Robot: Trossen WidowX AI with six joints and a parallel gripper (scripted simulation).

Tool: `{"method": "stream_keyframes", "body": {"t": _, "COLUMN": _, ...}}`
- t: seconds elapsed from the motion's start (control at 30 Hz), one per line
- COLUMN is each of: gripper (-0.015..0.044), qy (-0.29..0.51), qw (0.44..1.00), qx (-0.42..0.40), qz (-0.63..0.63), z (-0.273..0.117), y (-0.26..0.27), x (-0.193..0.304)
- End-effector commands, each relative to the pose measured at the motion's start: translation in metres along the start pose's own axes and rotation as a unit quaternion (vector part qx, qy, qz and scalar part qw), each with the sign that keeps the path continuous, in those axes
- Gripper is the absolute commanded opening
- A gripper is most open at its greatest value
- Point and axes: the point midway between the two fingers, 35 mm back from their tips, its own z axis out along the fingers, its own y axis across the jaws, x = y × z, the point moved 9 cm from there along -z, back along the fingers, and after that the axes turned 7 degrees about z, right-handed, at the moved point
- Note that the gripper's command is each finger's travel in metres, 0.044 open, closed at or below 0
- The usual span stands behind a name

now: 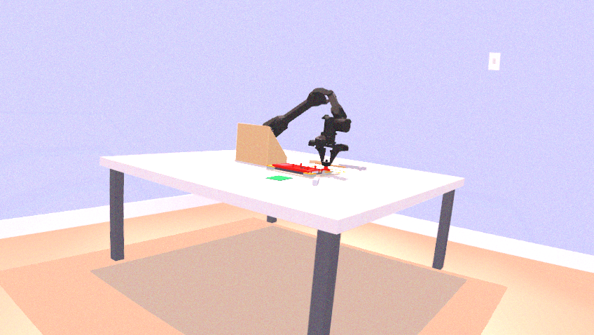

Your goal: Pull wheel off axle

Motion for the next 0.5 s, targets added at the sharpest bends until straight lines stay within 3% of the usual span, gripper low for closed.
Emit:
{"method": "stream_keyframes", "body": {"t": 0.0, "gripper": 0.0, "qy": 0.0, "qw": 1.0, "qx": -0.004, "qz": 0.006, "z": -0.0085, "y": -0.0015, "x": -0.0019}}
{"method": "stream_keyframes", "body": {"t": 0.47, "gripper": 0.0, "qy": 0.0, "qw": 1.0, "qx": -0.005, "qz": 0.006, "z": -0.0131, "y": -0.0016, "x": -0.002}}
